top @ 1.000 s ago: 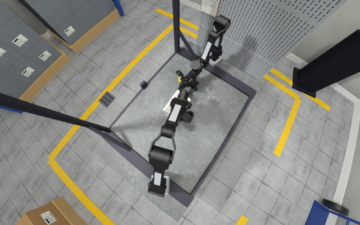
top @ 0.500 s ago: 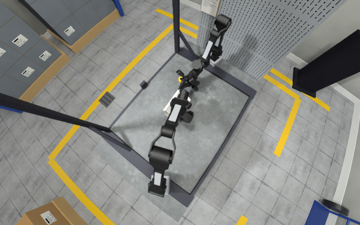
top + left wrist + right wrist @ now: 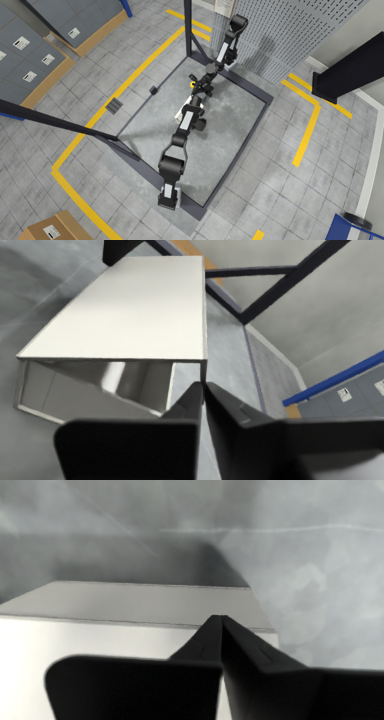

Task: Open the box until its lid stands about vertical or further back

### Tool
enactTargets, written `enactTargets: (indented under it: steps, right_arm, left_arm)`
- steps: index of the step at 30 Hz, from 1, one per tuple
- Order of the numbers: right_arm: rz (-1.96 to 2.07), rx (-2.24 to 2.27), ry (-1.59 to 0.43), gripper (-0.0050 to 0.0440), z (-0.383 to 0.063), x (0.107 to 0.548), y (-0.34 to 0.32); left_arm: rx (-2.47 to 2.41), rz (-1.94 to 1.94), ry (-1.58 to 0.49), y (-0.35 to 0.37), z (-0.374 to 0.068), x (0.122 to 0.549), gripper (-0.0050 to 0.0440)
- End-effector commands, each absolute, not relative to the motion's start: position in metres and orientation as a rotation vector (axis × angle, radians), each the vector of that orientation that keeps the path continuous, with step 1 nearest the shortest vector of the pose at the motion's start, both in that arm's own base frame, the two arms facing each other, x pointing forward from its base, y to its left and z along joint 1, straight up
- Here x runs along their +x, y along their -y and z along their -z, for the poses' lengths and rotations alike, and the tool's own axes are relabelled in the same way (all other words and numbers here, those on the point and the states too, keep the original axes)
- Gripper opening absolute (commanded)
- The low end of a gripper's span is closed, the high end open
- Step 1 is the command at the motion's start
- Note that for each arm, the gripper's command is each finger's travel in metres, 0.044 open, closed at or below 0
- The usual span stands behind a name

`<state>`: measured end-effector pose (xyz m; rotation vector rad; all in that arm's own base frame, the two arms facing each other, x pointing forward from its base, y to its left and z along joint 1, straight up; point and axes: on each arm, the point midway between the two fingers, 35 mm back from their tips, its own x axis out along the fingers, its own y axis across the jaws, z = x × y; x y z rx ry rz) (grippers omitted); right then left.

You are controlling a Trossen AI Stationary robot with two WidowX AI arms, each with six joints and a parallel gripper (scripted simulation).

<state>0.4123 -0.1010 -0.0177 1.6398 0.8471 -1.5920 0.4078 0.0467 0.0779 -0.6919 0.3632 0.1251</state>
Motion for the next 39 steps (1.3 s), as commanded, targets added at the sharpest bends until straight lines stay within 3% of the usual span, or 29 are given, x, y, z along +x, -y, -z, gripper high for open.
enactTargets:
  steps: [1,39]
  right_arm:
    - [1.599,1.635,-0.858,-0.0050,0.023,0.411,0.099]
    - [1.599,1.635,-0.858,-0.0050,0.023,0.411,0.099]
  left_arm:
    - [-0.684,-0.101,-0.323,-0.048,-0.097,0.412,0.0010]
    - [-0.685,-0.103,-0.331,-0.054,-0.108,0.404,0.0010]
